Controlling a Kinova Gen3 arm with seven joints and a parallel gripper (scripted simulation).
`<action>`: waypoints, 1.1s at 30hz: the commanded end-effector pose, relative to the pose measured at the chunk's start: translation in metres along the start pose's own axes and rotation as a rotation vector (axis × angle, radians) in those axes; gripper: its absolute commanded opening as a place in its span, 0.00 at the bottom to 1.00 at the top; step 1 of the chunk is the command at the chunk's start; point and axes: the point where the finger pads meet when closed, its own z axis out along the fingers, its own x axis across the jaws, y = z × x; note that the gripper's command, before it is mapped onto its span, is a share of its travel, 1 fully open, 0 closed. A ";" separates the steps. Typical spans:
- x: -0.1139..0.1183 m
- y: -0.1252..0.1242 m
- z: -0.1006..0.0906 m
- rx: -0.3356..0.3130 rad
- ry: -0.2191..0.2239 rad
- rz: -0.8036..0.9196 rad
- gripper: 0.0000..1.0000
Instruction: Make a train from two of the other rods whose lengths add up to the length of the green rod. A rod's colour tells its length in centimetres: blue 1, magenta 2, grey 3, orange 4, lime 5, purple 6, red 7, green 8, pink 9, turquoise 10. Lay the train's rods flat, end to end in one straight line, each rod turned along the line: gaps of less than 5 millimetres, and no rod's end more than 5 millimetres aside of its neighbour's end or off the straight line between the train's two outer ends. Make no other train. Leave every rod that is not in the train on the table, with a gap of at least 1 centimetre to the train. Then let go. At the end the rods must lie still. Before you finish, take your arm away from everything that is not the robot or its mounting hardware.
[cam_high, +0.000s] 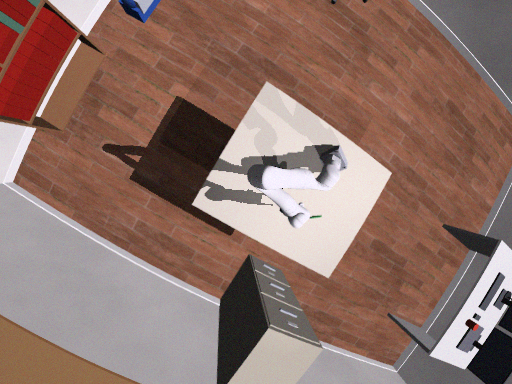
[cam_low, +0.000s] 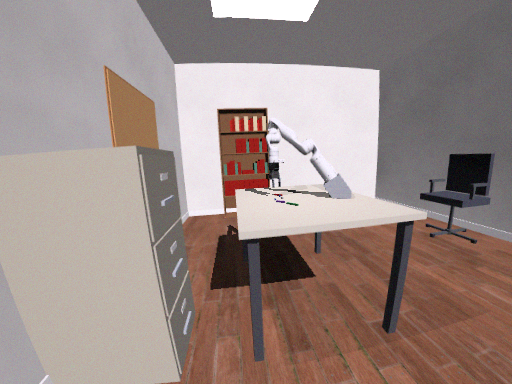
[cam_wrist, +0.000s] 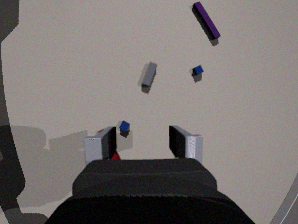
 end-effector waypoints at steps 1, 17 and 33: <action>-0.007 0.005 0.002 0.014 0.000 -0.023 1.00; -0.029 0.023 0.004 0.009 0.008 -0.269 1.00; -0.039 0.032 0.005 0.005 0.012 -0.384 1.00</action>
